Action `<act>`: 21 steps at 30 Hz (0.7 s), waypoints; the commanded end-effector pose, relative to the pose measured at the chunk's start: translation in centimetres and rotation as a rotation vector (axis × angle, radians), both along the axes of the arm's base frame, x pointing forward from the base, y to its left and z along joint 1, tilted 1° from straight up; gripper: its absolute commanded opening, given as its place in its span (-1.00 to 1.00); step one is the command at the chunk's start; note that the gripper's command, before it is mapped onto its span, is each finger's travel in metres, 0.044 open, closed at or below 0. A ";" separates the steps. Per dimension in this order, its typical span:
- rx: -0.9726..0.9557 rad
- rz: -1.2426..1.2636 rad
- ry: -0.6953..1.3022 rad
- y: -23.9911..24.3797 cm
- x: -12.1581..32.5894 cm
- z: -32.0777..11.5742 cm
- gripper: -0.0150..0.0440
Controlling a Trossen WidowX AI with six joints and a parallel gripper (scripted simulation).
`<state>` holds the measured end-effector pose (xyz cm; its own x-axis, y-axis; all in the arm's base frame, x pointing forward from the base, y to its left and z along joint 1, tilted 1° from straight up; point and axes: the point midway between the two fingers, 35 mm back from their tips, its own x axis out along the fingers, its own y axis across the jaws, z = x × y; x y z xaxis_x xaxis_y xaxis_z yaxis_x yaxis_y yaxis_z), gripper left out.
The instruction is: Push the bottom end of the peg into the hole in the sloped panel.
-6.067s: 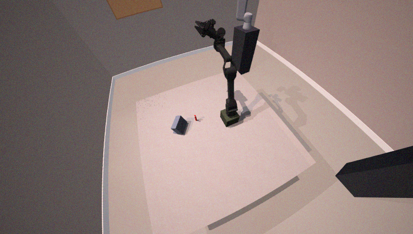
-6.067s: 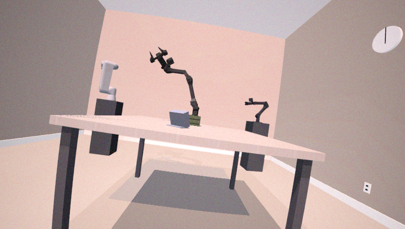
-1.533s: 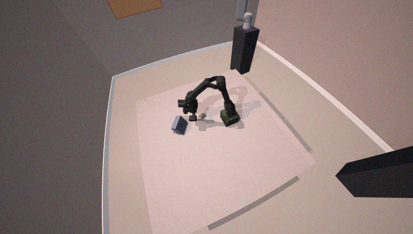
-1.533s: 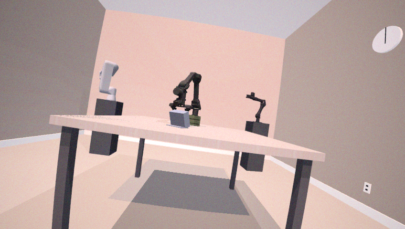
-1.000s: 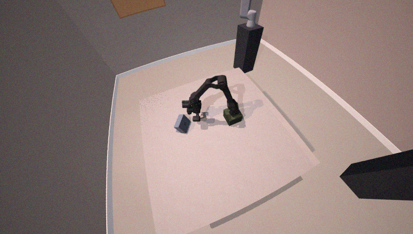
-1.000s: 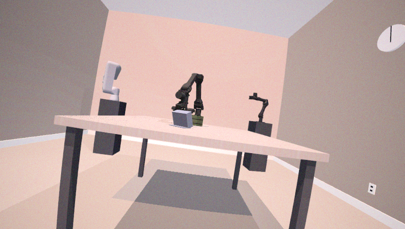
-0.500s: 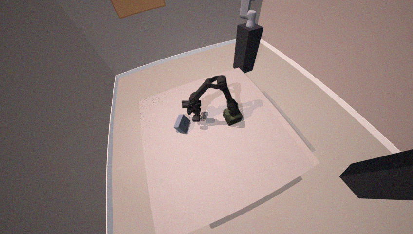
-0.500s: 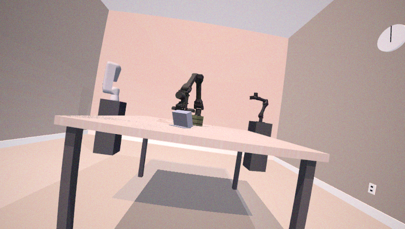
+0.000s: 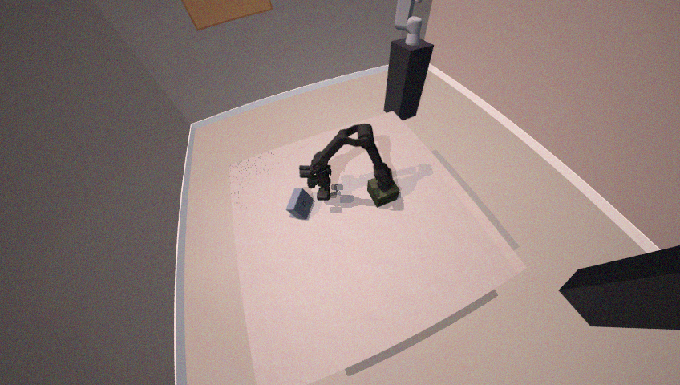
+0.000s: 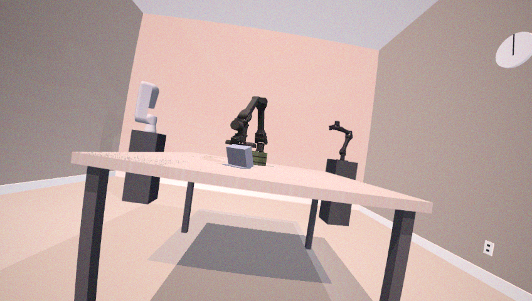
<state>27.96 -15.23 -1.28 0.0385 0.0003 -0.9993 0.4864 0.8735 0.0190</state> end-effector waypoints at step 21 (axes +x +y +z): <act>-0.011 0.027 0.003 0.0 0.1 7.8 -0.49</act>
